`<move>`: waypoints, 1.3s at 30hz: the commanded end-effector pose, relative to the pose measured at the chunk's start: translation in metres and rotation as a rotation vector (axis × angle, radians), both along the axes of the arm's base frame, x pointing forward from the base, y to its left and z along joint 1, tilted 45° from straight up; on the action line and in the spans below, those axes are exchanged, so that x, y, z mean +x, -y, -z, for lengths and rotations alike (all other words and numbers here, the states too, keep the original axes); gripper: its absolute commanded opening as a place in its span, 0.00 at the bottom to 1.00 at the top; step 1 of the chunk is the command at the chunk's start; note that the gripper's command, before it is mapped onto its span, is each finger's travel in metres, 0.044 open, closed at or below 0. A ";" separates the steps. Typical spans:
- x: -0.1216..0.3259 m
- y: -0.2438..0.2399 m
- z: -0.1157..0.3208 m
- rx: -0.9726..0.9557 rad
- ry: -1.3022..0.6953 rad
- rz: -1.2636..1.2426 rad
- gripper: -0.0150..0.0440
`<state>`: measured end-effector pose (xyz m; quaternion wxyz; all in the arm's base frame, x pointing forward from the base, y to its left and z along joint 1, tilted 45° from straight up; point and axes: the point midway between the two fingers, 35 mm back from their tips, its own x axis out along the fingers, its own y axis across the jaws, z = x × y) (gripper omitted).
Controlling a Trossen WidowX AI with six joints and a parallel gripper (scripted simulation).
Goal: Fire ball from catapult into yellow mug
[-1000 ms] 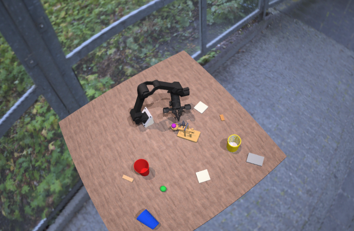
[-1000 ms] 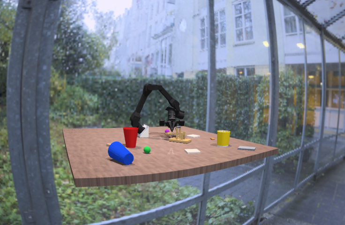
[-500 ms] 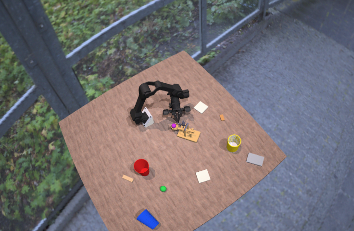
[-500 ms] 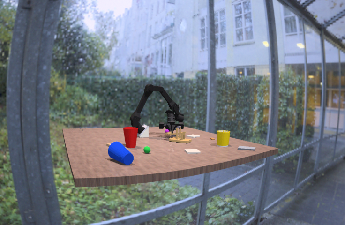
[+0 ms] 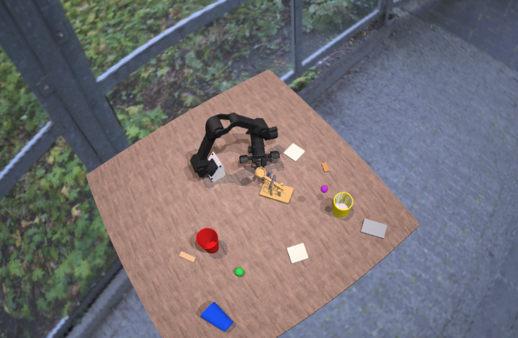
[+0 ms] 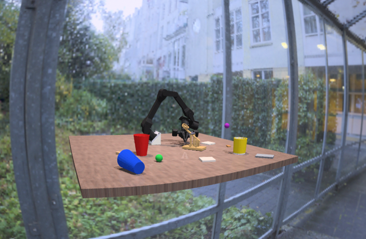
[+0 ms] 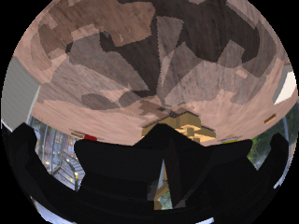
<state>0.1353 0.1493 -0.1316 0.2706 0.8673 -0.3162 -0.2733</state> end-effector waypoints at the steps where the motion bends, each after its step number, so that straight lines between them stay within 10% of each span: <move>1: -0.010 -0.049 -0.012 0.032 0.005 -0.001 0.25; 10: -0.034 -0.108 -0.048 0.044 0.006 0.000 0.25; 27: 0.003 -0.120 -0.023 0.382 0.123 0.190 1.00; 39: 0.035 -0.146 -0.017 0.656 0.238 0.363 1.00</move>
